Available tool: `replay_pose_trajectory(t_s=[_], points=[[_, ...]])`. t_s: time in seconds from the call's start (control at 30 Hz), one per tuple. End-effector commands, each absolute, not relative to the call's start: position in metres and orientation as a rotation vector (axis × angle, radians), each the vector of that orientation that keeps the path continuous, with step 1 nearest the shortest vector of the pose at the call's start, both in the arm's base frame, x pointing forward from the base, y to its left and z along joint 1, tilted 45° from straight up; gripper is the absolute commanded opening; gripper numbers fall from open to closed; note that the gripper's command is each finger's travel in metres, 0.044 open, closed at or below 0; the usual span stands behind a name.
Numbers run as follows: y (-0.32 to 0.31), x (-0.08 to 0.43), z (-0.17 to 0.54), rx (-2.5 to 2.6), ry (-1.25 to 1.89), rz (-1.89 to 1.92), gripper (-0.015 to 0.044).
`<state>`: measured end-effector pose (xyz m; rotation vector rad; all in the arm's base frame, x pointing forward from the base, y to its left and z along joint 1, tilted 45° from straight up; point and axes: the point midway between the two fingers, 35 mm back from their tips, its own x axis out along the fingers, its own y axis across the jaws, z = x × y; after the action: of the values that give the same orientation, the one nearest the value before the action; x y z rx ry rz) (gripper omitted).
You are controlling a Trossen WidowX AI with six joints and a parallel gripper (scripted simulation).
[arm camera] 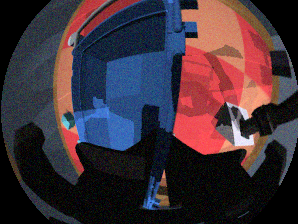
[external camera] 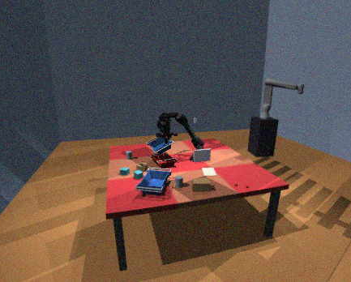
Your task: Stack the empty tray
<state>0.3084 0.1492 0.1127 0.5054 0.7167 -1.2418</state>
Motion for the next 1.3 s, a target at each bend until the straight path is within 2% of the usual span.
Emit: replay_pose_trajectory(t_s=[0.0,1.27], points=[[0.153,0.308,0.116,0.511,0.715,-1.227,0.0],[0.15,0.308,0.098,0.485,0.727,-1.228,0.0]])
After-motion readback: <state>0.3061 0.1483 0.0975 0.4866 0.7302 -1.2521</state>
